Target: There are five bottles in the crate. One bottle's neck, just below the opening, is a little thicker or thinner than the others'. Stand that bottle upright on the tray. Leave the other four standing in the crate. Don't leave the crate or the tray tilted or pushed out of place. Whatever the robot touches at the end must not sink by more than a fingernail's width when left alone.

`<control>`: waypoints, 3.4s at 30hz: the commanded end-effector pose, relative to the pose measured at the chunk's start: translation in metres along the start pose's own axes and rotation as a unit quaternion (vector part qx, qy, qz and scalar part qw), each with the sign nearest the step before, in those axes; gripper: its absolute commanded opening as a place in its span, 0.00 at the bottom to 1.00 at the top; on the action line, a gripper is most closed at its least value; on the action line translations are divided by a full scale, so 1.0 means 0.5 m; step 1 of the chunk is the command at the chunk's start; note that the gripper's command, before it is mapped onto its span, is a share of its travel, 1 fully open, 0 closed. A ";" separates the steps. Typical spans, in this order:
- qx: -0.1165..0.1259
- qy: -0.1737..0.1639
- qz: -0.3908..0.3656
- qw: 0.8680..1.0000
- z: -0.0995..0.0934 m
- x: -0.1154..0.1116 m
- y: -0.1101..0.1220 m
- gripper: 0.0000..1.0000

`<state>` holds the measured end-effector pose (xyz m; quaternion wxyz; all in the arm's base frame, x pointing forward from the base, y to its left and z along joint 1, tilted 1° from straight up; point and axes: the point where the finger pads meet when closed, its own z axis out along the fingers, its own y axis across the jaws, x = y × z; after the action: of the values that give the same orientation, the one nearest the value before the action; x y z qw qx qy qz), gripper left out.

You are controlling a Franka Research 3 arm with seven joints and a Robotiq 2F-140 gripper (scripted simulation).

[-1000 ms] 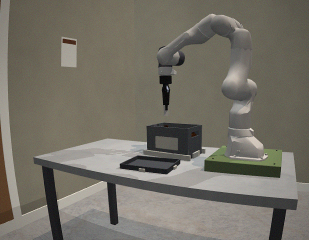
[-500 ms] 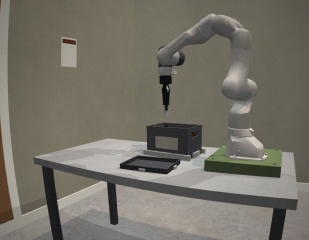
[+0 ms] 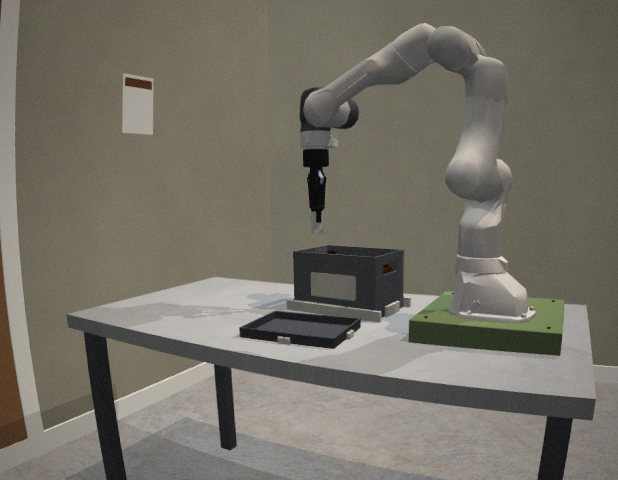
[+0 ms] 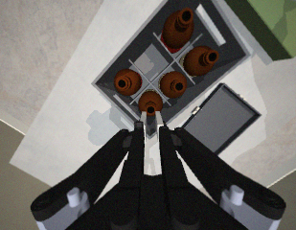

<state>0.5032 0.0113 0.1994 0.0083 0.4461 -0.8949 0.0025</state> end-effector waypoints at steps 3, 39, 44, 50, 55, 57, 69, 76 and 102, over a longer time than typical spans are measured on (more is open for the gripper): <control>0.001 -0.001 0.031 1.000 0.001 0.000 0.001 0.44; 0.001 -0.001 0.031 1.000 0.001 0.000 0.001 0.44; 0.001 -0.001 0.031 1.000 0.004 0.000 0.001 0.44; 0.001 -0.001 0.031 1.000 0.011 0.000 0.000 0.44; 0.001 -0.001 0.031 1.000 0.017 0.000 0.000 0.44; 0.001 -0.001 0.031 1.000 0.021 0.000 0.000 0.44; 0.001 -0.001 0.031 1.000 0.053 -0.001 0.000 0.44; 0.001 -0.001 0.031 1.000 0.066 -0.001 0.000 0.44; 0.001 -0.001 0.031 1.000 0.089 -0.001 0.000 0.44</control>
<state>0.5028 0.0113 0.1562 0.0072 0.4194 -0.9078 0.0015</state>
